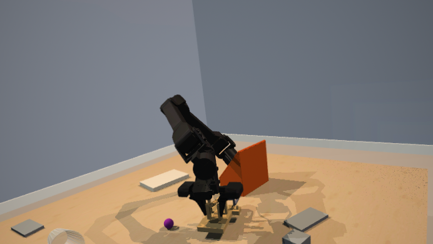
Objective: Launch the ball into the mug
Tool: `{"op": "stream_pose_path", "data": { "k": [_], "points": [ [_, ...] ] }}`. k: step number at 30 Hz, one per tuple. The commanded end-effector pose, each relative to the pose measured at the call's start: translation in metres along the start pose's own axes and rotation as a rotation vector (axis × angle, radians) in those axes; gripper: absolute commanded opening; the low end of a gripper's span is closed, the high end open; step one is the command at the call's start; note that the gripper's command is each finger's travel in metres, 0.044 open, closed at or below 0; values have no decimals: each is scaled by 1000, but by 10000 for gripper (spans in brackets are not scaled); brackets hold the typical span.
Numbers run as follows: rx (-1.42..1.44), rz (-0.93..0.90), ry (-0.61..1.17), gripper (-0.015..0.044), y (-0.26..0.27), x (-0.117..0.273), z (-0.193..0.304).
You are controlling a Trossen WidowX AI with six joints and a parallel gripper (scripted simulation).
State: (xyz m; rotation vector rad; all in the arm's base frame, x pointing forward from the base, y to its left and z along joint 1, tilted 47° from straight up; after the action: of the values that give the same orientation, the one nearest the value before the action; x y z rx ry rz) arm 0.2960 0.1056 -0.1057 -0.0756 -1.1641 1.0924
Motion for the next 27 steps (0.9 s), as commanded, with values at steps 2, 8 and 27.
{"op": "stream_pose_path", "data": {
  "k": [2,8,27],
  "points": [
    [13,7,-5,0,1,-8,-1],
    [15,9,-4,0,1,-17,-1],
    [3,2,1,236,0,-19,0]
  ]
}}
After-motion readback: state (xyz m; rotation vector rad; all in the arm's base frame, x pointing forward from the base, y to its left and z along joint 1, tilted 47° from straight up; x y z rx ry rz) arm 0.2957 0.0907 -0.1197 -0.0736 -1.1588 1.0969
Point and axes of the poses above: the point midway between the two fingers, 35 mm back from their tips, its own x axis back along the fingers, its own y axis across the jaws, z = x × y, the point moved 1 cm from there along x, back along the fingers, and after that the axes turned 15 degrees about x, right-handed, at the moved point
